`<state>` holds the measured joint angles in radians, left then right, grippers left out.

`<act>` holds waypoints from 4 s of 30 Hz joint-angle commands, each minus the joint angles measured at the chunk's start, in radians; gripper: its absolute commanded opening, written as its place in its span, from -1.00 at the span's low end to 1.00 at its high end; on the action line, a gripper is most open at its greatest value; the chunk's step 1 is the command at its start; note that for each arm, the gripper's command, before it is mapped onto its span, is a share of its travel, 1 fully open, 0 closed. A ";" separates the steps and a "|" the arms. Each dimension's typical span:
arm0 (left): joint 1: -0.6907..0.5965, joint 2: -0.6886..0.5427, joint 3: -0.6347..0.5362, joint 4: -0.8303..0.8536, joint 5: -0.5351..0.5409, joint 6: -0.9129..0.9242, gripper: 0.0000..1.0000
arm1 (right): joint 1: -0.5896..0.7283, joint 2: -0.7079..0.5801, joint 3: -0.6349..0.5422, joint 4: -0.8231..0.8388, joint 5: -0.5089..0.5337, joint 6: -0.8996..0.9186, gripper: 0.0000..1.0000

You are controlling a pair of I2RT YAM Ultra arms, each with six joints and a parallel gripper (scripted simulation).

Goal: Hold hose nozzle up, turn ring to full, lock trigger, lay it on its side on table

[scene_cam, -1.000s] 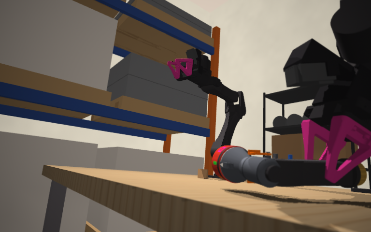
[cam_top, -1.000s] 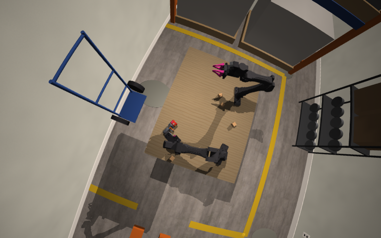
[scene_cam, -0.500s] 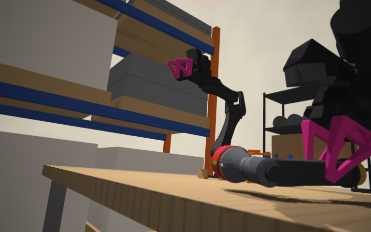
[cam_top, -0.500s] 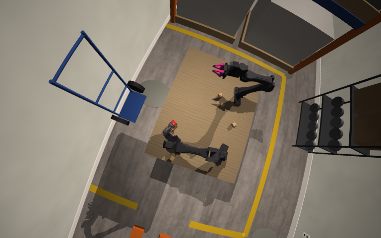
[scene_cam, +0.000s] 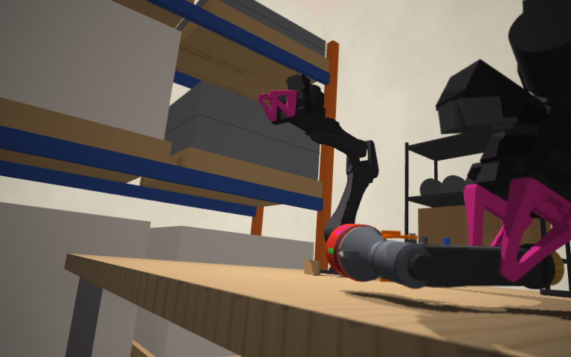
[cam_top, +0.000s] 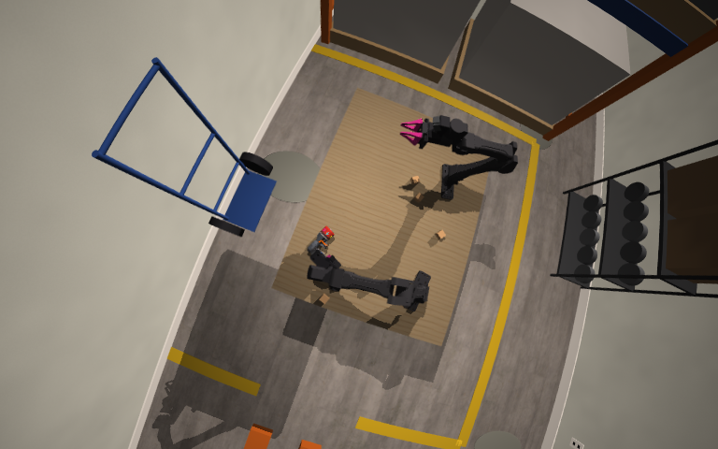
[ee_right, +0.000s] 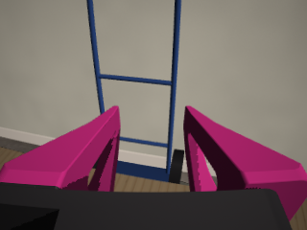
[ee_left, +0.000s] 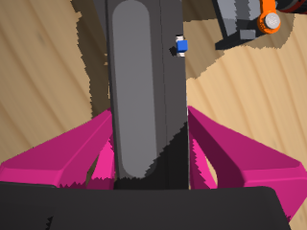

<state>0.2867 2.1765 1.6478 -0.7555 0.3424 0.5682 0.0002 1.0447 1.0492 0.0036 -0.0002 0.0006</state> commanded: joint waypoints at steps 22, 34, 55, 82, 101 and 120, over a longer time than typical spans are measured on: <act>-0.052 -0.198 -0.093 -0.065 0.027 -0.056 -0.29 | 0.003 0.009 0.052 0.017 0.004 -0.005 -0.26; -0.220 -0.266 -0.262 0.414 -0.095 -0.168 -0.29 | 0.003 0.009 0.052 0.017 0.004 -0.005 -0.26; -0.543 -0.258 -0.598 1.138 -0.298 -0.353 -0.29 | 0.003 0.009 0.052 0.017 0.004 -0.005 -0.26; -0.789 -0.170 -0.877 1.832 -0.445 -0.492 -0.29 | 0.003 0.009 0.052 0.017 0.004 -0.005 -0.26; -0.950 -0.064 -0.991 2.307 -0.540 -0.528 -0.29 | 0.003 0.009 0.052 0.017 0.004 -0.005 -0.26; -0.925 -0.118 -0.981 2.326 -0.520 -0.545 -0.29 | 0.003 0.009 0.052 0.017 0.004 -0.005 -0.26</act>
<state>-0.6464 2.1193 0.6147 1.4586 -0.1814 0.0410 0.0002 1.0447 1.0492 0.0036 -0.0002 0.0006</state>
